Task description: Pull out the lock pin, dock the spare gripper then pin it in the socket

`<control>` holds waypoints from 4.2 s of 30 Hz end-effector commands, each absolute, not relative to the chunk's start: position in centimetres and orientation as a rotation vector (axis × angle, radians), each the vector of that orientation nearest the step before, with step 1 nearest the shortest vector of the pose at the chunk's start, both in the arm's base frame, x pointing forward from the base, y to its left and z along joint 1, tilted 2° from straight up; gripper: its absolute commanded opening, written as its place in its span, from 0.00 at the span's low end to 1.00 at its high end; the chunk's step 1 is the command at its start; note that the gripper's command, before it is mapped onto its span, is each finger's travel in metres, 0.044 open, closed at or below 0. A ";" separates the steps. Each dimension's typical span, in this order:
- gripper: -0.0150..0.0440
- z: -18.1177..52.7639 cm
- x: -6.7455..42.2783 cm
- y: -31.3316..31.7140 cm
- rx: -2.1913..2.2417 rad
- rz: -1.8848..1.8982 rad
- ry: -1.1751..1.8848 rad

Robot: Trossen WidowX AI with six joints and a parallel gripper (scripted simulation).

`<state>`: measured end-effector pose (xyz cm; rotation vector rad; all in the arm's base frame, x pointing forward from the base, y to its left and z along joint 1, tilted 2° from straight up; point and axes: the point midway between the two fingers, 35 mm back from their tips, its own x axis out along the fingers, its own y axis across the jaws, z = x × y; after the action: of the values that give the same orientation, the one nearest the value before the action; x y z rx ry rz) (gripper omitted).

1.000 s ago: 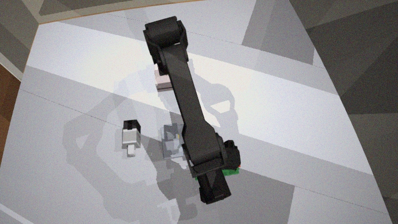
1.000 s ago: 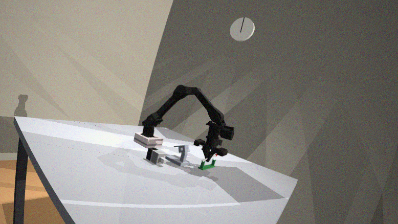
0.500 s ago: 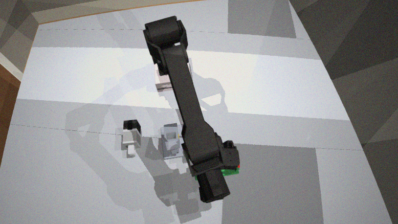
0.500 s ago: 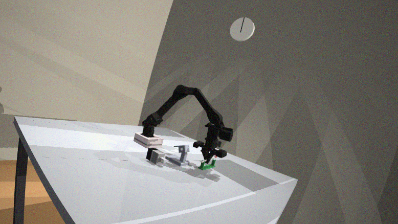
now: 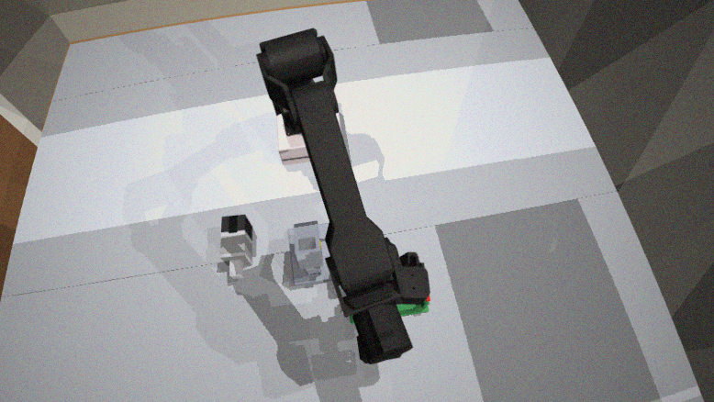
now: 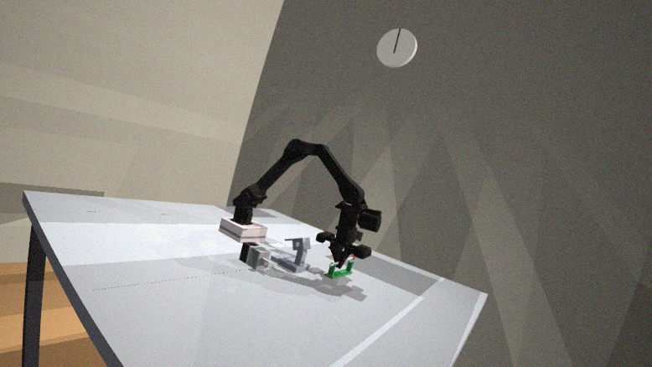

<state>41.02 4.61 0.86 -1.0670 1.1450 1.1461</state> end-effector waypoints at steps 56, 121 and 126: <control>0.25 0.2 40.9 4.5 -1.068 1.153 1.149; 0.97 1.8 41.0 4.6 -1.067 1.146 1.145; 1.00 2.8 40.7 4.6 -1.062 1.154 1.156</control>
<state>40.64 4.58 1.93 -1.0612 1.1568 1.1553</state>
